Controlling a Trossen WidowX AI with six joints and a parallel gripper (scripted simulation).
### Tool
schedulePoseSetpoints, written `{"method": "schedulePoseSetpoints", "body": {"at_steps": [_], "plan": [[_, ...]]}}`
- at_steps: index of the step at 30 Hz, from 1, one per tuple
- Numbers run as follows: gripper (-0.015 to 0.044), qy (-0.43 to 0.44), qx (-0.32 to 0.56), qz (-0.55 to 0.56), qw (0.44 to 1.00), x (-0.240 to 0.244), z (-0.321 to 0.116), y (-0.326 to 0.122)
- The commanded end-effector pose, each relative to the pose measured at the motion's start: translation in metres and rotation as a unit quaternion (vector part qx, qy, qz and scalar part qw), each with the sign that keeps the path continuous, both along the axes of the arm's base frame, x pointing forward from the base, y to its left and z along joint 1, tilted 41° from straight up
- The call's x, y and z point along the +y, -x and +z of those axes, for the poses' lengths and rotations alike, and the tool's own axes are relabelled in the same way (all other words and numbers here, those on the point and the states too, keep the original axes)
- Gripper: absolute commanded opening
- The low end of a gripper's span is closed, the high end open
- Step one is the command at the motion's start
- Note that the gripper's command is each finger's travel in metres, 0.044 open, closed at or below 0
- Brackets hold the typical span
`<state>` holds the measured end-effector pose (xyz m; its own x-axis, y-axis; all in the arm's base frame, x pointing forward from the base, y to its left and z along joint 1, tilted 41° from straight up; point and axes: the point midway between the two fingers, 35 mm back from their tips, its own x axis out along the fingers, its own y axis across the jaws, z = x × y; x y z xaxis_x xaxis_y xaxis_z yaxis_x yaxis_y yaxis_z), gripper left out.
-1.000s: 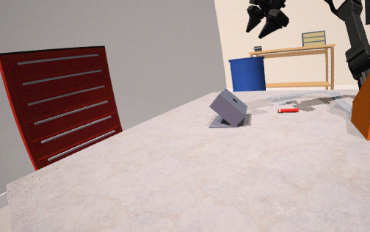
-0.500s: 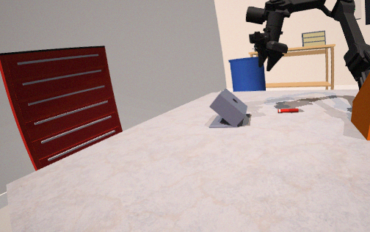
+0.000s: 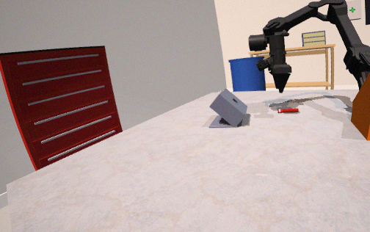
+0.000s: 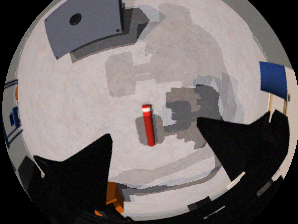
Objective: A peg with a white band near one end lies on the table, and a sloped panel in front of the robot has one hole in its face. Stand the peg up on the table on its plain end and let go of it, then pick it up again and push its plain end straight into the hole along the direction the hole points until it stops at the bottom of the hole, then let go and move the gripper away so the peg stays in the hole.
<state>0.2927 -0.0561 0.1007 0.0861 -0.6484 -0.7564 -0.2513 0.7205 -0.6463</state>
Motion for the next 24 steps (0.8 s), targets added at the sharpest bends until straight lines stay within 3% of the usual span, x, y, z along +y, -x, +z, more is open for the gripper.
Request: {"method": "schedulePoseSetpoints", "body": {"at_steps": [1,24], "plan": [[0.044,-0.002,0.007,-0.015,1.0,-0.004,-0.006,0.005],[0.044,-0.003,0.007,-0.015,1.0,-0.025,-0.031,0.001]]}}
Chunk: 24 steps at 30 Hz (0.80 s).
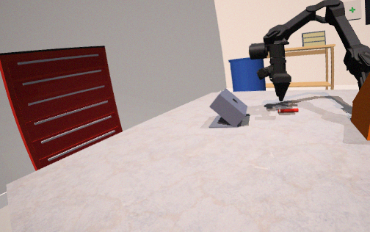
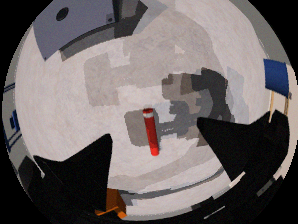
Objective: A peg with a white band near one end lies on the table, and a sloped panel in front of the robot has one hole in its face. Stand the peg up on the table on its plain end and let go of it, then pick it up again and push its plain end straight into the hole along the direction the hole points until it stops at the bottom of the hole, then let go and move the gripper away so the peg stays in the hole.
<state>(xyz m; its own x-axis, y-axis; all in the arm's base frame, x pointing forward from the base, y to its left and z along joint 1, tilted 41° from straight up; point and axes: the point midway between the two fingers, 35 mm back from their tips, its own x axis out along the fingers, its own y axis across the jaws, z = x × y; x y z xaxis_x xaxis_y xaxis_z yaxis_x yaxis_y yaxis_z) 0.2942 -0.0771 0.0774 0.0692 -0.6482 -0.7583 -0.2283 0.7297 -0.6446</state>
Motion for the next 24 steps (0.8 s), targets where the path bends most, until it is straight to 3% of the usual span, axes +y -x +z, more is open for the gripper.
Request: {"method": "schedulePoseSetpoints", "body": {"at_steps": [1,24], "plan": [[0.044,-0.001,0.008,0.0,1.0,-0.005,-0.009,0.002],[0.044,0.001,0.008,0.0,1.0,-0.03,-0.036,0.002]]}}
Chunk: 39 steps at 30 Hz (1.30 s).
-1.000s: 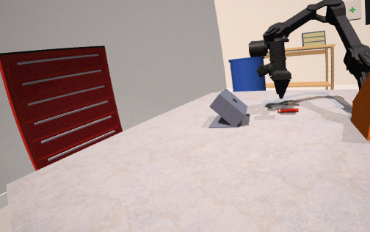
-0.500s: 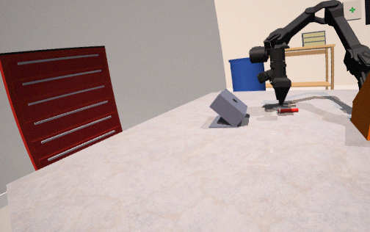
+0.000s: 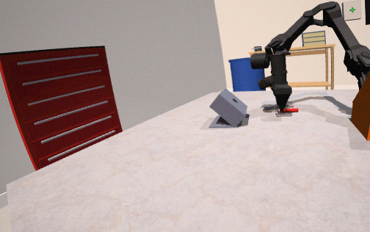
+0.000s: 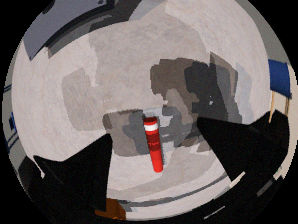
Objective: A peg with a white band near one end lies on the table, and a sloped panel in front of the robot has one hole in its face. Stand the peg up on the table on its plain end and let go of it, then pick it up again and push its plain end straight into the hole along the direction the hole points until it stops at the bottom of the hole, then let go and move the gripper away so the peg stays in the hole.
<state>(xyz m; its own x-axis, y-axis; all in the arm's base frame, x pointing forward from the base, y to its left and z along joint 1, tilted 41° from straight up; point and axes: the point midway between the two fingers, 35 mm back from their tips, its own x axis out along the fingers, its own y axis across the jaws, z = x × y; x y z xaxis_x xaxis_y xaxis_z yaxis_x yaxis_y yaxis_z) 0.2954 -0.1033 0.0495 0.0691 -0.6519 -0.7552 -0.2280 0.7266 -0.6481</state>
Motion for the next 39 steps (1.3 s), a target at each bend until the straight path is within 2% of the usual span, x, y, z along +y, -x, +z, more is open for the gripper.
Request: {"method": "schedulePoseSetpoints", "body": {"at_steps": [1,4,17,27,36,39], "plan": [[0.044,-0.001,0.008,0.0,1.0,-0.005,-0.009,0.0037],[0.044,-0.001,0.008,0.0,1.0,-0.0066,-0.0105,0.0039],[0.011,-0.001,0.008,0.0,1.0,-0.0066,-0.0105,0.0039],[0.011,-0.001,0.008,0.0,1.0,-0.0066,-0.0105,0.0039],[0.005,-0.001,0.008,0.0,1.0,-0.0066,-0.0105,0.0039],[0.0049,-0.001,0.008,0.0,1.0,-0.0066,-0.0105,0.0039]]}}
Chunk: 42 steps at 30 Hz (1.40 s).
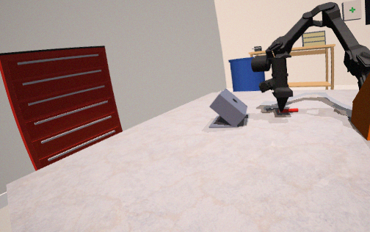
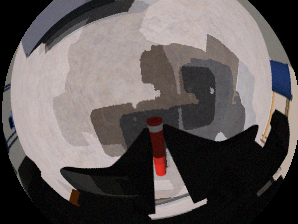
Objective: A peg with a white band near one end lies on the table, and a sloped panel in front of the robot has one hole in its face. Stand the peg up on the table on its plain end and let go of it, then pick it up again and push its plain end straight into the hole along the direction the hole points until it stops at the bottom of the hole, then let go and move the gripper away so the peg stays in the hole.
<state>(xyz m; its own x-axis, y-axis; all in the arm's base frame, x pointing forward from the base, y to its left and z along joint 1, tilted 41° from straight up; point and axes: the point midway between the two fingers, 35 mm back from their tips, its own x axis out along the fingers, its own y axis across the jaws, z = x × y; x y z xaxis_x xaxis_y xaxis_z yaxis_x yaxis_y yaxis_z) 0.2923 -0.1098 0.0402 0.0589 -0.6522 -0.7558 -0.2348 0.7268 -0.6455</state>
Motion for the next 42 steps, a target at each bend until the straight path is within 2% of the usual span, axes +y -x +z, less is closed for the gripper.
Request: {"method": "schedulePoseSetpoints", "body": {"at_steps": [1,42], "plan": [[0.0049,-0.001,0.002,0.001,1.0,0.0,-0.001,0.001],[0.0049,-0.04,-0.124,0.111,0.985,0.01,0.018,0.017]]}}
